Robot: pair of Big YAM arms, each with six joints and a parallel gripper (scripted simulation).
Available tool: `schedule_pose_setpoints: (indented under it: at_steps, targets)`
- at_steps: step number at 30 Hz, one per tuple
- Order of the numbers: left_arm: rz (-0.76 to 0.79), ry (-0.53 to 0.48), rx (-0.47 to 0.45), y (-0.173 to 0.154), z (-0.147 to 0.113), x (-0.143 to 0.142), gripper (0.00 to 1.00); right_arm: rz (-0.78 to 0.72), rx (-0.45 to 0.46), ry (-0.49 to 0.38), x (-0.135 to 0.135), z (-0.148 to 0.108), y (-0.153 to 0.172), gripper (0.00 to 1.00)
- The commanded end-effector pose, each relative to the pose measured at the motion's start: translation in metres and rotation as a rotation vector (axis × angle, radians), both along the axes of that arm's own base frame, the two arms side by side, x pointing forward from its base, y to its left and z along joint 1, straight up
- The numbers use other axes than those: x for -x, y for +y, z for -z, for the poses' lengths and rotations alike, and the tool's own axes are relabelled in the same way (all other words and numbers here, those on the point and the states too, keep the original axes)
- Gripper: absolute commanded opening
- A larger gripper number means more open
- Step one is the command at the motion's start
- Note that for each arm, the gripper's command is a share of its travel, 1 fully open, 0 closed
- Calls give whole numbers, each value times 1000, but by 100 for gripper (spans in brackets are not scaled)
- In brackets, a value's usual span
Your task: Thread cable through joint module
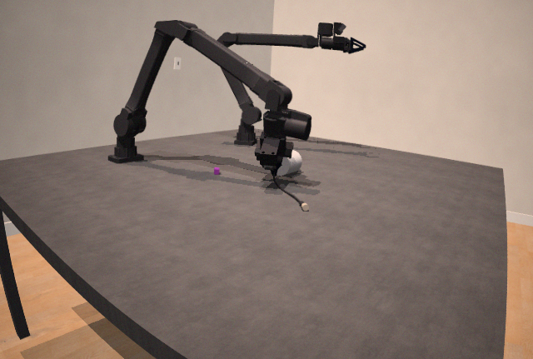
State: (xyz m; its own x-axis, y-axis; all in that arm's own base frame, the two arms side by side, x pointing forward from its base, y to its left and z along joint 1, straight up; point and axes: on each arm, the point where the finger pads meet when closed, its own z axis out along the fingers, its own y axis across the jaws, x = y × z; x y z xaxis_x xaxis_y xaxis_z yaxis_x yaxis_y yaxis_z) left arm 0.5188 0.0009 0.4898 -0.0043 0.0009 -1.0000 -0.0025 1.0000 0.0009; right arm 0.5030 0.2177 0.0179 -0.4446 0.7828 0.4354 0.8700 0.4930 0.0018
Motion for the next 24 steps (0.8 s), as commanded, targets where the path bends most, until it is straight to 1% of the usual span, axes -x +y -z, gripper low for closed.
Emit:
schedule_pose_setpoints:
  at_steps: [1,2,4,6,17,22,24]
  targets:
    - [-3,-26,2,1,-12,-3,96,-3,-7,-37,-6,-12,12,0]
    - [-3,-26,2,1,-12,-3,96,-3,-9,-43,-6,-16,13,0]
    - [-3,-26,2,1,-12,-3,96,-3,-9,-43,-6,-16,13,0]
    - [-3,-26,2,1,-12,-3,96,-4,-2,-14,2,-17,13,0]
    - [-3,-26,2,1,-12,-3,96,-4,-12,-32,2,-22,25,0]
    - [-3,-26,2,1,-12,-3,96,-4,-16,-45,-2,-28,29,0]
    - [-3,-26,2,1,-12,-3,96,-4,-16,-44,1,-26,30,0]
